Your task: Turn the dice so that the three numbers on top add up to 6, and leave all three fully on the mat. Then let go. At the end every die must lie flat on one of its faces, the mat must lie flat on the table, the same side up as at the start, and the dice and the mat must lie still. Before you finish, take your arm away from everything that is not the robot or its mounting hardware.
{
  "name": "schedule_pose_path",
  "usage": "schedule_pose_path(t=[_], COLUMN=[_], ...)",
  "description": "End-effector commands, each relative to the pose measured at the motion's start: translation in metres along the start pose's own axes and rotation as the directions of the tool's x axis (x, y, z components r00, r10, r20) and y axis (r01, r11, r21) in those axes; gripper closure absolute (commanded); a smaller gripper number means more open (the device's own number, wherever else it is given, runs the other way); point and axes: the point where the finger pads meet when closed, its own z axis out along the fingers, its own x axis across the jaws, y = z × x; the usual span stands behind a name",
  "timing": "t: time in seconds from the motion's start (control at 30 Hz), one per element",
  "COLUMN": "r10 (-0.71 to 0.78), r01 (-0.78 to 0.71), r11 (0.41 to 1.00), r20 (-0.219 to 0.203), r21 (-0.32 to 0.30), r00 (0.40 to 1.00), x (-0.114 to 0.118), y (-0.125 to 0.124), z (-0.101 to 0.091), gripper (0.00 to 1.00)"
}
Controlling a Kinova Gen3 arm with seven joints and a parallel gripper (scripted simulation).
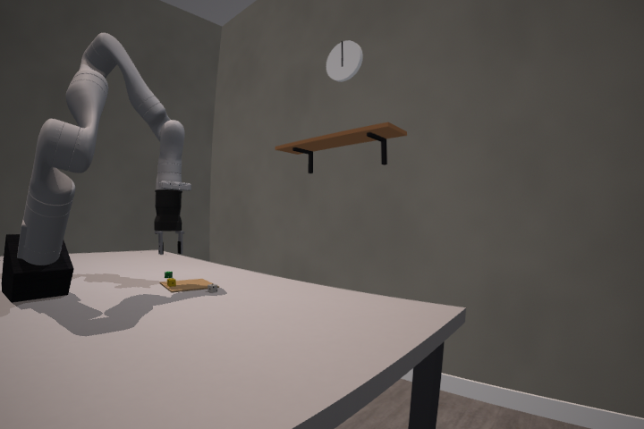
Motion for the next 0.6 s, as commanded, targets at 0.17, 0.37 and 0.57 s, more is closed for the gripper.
schedule_pose_path(t=[0.17, 0.37, 0.57], r10=[0.000, 0.000, -0.007], r01=[0.000, 0.000, 0.007], r11=[1.000, 1.000, 1.000], r20=[0.001, 0.001, 0.000], r21=[-0.001, -0.001, -0.001], r00=[1.000, 1.000, 1.000], x=[-0.0003, -0.0003, -0.0005], y=[0.0004, 0.0004, -0.0002], z=[-0.0005, -0.0005, -0.0004], gripper=[0.00, 0.00, 0.00])
